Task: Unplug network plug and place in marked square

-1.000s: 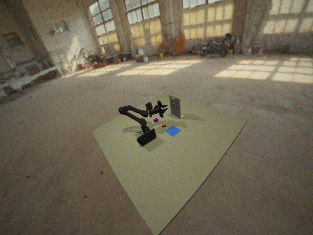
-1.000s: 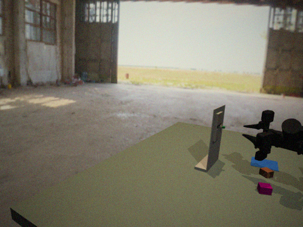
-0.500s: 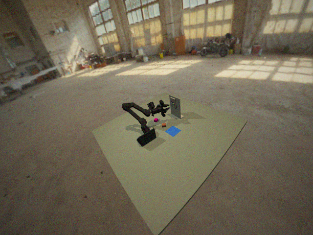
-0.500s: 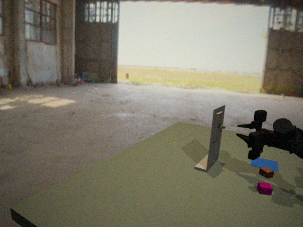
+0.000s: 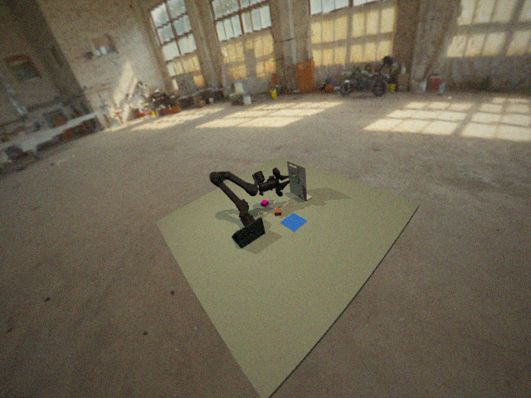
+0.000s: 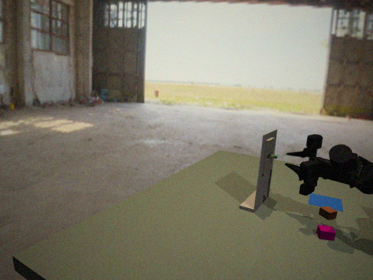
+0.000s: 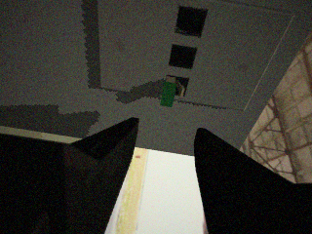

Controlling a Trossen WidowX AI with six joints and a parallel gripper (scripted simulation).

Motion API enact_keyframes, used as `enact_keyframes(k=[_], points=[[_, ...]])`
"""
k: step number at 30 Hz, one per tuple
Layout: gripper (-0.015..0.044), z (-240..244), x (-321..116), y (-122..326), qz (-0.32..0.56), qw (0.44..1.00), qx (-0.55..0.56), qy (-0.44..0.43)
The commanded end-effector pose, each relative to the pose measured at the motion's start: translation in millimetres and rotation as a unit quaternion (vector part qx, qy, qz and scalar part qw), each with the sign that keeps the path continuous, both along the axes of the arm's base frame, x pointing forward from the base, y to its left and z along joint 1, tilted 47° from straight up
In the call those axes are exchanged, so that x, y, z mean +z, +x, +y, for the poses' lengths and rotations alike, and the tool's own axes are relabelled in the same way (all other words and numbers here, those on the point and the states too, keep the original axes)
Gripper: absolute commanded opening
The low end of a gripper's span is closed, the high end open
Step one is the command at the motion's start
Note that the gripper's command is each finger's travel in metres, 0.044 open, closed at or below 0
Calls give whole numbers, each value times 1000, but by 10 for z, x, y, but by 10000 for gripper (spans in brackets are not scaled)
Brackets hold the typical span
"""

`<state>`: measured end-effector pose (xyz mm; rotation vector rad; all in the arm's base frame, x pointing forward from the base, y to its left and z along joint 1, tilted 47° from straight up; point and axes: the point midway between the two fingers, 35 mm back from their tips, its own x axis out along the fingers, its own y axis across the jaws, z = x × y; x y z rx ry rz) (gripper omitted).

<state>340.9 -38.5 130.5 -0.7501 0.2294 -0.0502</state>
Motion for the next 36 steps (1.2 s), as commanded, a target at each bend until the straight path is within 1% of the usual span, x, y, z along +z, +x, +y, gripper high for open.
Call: enact_keyframes(k=[1, 32, 36], points=[[156, -5, 25, 70, -4, 1000, -2, 1], [156, 22, 4, 441, -5, 1000, -2, 1], [129, 22, 4, 441, -5, 1000, -2, 1]])
